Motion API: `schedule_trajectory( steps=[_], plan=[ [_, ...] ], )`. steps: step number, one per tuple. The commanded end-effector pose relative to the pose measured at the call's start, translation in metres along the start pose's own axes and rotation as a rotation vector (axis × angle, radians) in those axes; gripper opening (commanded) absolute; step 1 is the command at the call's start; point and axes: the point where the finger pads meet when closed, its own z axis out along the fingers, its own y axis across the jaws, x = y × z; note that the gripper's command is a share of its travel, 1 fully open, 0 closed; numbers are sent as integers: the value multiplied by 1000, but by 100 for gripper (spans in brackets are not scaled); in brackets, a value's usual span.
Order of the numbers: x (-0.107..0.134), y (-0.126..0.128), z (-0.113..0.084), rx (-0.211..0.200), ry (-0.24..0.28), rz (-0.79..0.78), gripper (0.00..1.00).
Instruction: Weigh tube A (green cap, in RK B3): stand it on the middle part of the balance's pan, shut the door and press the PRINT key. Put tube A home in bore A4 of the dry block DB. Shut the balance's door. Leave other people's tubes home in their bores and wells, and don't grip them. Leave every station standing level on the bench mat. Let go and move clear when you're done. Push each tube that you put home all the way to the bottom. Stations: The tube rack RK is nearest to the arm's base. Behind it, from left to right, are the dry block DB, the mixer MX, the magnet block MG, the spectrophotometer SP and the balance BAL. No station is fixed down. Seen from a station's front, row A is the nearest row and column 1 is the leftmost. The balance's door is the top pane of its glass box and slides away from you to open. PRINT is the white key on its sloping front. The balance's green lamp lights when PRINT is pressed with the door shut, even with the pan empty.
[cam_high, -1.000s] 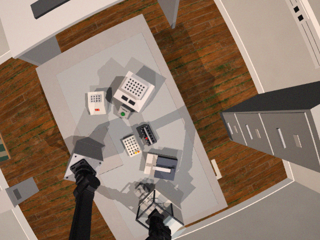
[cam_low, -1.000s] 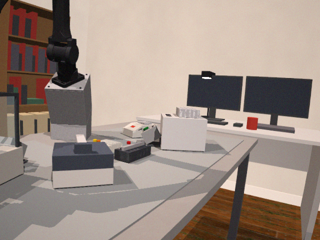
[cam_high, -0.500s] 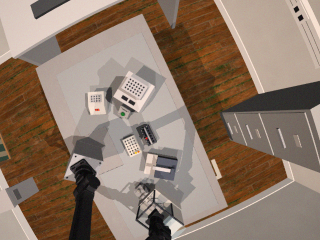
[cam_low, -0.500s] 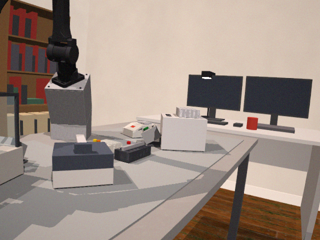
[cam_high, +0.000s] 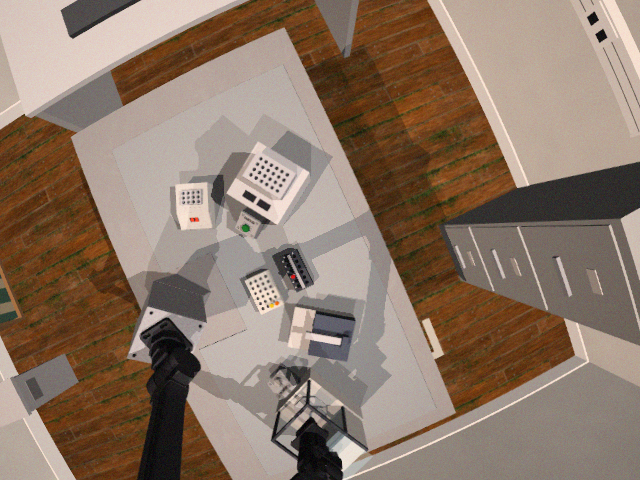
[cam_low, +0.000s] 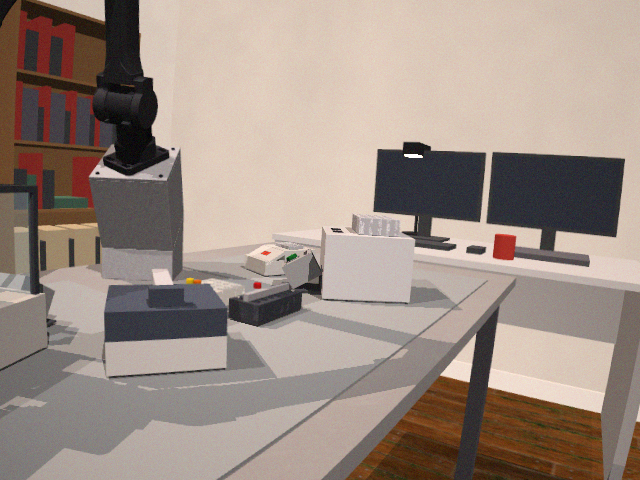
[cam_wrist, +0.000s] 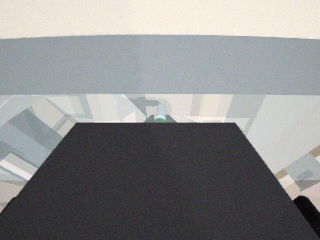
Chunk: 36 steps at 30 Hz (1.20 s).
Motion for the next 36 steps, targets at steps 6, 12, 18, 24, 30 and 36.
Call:
schedule_trajectory(
  steps=[6, 12, 18, 24, 30, 36],
  plan=[
    [-3, 6, 6, -2, 6, 2, 9],
    [-3, 6, 6, -2, 6, 2, 9],
    [-3, 6, 6, -2, 6, 2, 9],
    [-3, 6, 6, -2, 6, 2, 9],
    [-3, 6, 6, -2, 6, 2, 9],
    [-2, 6, 2, -2, 10, 1, 36]
  ],
)
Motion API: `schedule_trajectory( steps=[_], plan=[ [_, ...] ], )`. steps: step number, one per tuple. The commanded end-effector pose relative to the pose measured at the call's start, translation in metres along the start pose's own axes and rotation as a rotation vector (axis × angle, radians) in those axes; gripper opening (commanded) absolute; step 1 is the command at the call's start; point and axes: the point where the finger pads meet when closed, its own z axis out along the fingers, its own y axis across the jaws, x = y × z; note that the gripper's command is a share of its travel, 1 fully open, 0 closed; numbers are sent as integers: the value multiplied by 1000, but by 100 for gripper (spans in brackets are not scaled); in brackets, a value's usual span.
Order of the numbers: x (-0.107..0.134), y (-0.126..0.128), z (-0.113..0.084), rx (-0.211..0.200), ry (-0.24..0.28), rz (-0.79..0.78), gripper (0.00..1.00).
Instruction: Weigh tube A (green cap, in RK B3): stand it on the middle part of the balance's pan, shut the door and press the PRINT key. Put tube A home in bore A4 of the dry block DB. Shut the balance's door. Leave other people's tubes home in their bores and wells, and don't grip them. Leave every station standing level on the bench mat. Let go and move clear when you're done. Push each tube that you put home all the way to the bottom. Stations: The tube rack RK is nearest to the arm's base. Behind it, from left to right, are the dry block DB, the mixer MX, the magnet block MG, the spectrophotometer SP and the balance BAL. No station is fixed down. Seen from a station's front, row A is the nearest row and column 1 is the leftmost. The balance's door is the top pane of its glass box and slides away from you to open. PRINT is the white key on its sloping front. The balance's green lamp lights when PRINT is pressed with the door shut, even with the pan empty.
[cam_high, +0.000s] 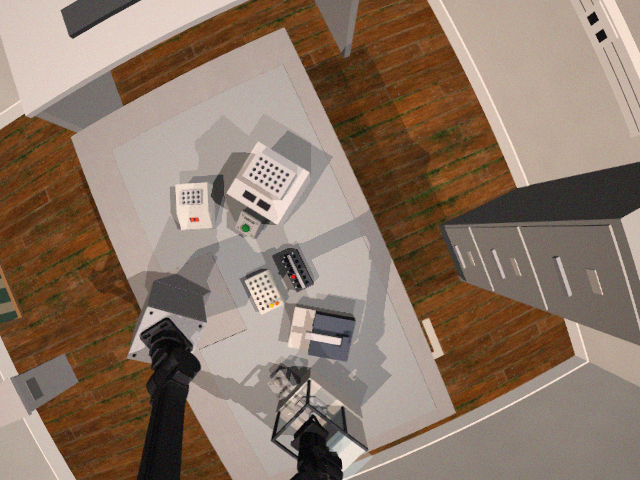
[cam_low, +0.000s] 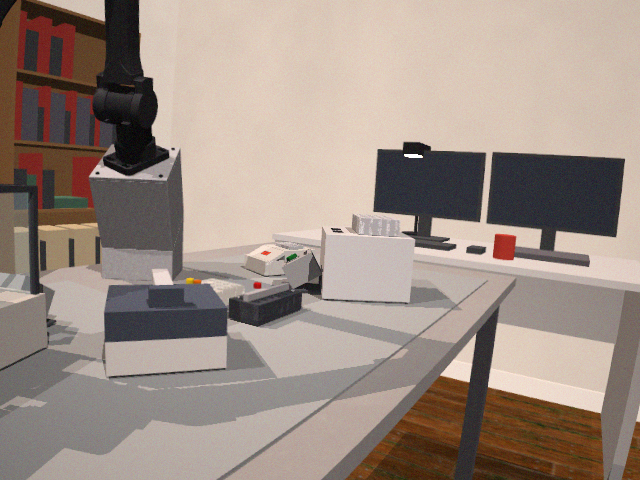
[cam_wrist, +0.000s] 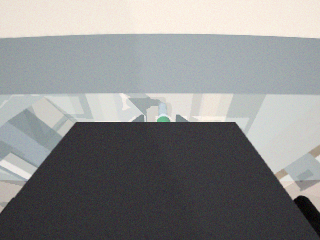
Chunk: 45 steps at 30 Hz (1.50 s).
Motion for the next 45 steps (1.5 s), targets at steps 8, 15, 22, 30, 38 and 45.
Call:
schedule_trajectory(
  steps=[8, 15, 22, 30, 38, 45],
  plan=[
    [-10, 2, -6, 1, -20, -2, 36],
    [-10, 2, -6, 1, -20, -2, 36],
    [-10, 2, -6, 1, -20, -2, 36],
    [-10, 2, -6, 1, -20, -2, 36],
    [-10, 2, -6, 1, -20, -2, 36],
    [-10, 2, -6, 1, -20, -2, 36]
  ],
)
